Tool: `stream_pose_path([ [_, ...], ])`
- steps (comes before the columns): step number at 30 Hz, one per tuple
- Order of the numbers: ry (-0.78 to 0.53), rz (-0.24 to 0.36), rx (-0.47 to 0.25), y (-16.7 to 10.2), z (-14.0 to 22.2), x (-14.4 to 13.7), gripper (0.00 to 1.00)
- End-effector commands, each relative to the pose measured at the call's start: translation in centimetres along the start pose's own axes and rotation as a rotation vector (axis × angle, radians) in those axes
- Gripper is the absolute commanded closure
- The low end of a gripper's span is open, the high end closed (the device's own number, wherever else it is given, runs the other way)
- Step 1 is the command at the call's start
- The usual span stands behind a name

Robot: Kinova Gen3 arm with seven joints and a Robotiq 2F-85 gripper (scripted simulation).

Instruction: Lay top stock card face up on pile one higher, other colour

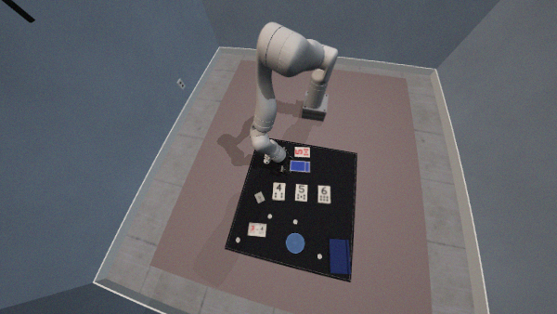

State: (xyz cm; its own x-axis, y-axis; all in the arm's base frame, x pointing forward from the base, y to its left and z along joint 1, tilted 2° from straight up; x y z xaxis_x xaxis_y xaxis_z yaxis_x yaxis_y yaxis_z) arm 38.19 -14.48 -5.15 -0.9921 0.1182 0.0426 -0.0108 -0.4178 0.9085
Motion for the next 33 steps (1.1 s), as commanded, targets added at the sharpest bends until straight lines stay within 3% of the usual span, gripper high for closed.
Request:
stream_pose_path([
  [1, 0.012, -0.008, 0.007, 0.05, -0.32, -0.33, 0.15],
  [14, 0.012, -0.008, 0.007, 0.05, -0.32, -0.33, 0.15],
  [15, 0.012, -0.008, 0.007, 0.05, -0.32, -0.33, 0.27],
  [33, 0.012, -0.008, 0.007, 0.05, -0.32, -0.33, 0.27],
])
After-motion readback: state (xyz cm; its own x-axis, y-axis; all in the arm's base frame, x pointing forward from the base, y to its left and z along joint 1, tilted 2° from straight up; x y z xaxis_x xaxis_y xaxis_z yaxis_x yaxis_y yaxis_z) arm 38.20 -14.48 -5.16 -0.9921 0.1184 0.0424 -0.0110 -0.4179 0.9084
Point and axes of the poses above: the point where the finger pads meet when closed, its own y axis back along the fingers, its own x axis across the jaws, z = x × y, the point moved 2 cm from there along y, back along the fingers, and after that the axes turned 4 degrees about -y, right-handed, at the moved point
